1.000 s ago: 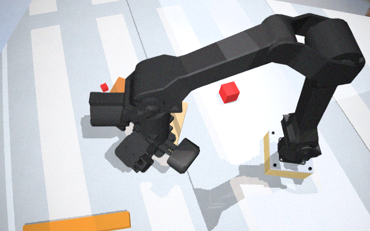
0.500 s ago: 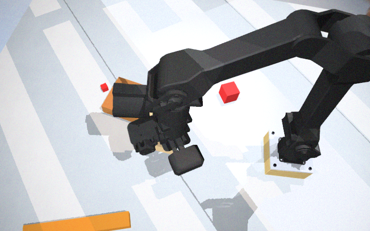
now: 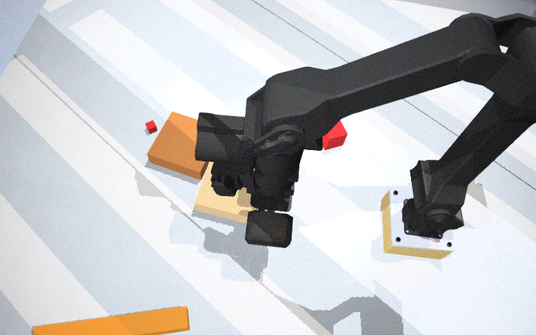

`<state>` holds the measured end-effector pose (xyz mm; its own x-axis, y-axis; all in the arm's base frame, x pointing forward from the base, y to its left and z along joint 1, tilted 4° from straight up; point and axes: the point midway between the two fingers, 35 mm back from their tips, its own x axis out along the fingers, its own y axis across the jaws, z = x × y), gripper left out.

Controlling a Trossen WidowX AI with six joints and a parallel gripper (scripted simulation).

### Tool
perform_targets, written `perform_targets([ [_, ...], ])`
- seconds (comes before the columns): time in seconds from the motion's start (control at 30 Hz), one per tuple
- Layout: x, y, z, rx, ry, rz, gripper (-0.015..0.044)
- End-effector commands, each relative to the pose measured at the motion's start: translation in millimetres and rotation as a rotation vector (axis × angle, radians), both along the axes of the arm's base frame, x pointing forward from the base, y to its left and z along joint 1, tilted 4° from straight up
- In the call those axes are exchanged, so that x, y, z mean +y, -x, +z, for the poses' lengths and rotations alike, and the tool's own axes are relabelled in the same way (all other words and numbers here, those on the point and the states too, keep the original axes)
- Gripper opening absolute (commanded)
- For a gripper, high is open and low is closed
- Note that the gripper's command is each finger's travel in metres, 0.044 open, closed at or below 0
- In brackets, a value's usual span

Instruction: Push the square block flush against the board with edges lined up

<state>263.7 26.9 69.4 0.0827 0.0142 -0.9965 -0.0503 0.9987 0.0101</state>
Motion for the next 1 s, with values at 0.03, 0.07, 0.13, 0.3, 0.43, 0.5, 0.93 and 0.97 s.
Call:
perform_targets([
  [0.03, -3.5, 9.0, -1.9, -0.001, -0.015, -0.138, 0.0000],
  [0.07, -3.5, 9.0, -1.9, -0.001, -0.015, -0.138, 0.0000],
  [0.13, -3.5, 9.0, -1.9, -0.001, -0.015, -0.138, 0.0000],
  [0.3, -2.9, 5.1, -29.8, -0.001, -0.015, -0.138, 0.0000],
  [0.43, -2.6, 4.8, -57.1, -0.001, -0.015, -0.138, 0.0000],
  [0.5, -2.6, 4.8, -57.1, -0.001, -0.015, -0.138, 0.0000],
  [0.93, -3.0, -2.4, -55.7, -0.002, -0.015, -0.138, 0.0000],
  [0.97, -3.0, -3.2, -55.6, -0.002, -0.015, -0.138, 0.0000],
])
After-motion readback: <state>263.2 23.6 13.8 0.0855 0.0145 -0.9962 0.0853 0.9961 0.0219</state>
